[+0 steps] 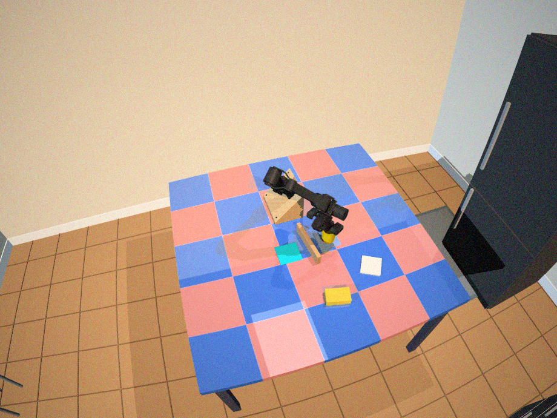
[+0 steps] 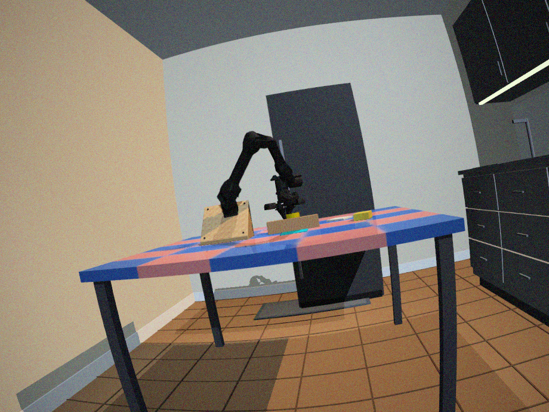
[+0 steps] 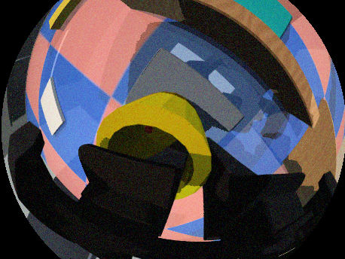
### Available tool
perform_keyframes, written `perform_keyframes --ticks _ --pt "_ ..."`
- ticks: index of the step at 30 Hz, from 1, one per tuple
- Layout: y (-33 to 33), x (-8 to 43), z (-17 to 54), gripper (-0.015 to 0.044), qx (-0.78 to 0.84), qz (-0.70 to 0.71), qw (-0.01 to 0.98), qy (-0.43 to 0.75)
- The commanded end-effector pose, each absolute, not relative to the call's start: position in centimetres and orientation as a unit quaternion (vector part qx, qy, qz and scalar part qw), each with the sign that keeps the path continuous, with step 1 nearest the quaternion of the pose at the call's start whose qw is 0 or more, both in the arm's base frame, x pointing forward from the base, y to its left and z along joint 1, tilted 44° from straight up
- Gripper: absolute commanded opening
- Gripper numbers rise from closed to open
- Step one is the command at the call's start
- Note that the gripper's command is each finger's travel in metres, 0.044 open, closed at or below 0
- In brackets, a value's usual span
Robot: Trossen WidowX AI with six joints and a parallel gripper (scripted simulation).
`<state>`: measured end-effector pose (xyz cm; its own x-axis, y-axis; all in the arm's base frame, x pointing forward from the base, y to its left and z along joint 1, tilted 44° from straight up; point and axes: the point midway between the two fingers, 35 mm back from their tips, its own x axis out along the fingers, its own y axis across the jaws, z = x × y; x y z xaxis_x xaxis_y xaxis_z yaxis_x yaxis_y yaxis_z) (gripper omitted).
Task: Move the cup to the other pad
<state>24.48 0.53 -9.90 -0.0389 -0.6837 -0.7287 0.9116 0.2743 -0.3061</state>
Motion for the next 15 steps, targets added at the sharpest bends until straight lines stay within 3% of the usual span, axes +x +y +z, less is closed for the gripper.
perform_keyframes --ticks 1,2,15 --pt "0.5 24.5 -9.9 0.002 0.137 -0.587 0.68 0.418" --pt "0.5 24.5 -9.9 0.0 0.137 -0.587 0.68 0.418" --pt "3.5 24.8 -7.0 0.0 0.136 -0.585 0.68 0.421"
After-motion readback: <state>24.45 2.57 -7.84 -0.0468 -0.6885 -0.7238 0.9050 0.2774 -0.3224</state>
